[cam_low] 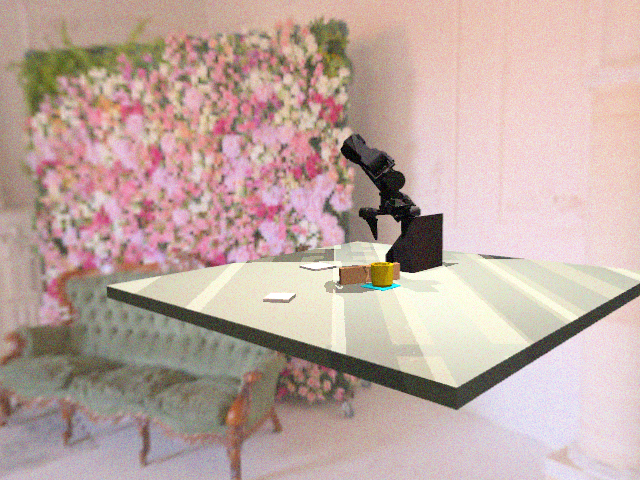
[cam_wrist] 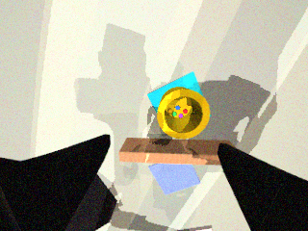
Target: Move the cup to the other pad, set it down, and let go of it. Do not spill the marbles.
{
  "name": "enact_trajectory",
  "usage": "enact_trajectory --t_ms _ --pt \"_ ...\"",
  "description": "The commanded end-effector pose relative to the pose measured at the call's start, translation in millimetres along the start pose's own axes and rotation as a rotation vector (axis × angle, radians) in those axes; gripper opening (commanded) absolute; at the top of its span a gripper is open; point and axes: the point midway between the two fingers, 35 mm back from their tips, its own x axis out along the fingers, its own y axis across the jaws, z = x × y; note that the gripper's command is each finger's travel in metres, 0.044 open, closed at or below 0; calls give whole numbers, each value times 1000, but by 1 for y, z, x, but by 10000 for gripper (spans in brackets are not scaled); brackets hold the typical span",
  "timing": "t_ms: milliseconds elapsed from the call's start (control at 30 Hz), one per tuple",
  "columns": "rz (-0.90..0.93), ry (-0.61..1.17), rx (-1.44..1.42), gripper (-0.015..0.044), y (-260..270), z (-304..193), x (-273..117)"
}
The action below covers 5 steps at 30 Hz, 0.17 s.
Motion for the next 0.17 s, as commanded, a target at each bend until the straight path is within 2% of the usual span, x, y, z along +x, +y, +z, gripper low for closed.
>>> enact_trajectory --t_ms 0,133 --pt "0 0 -1 440 0 0 1" --pt "0 0 -1 440 0 0 1"
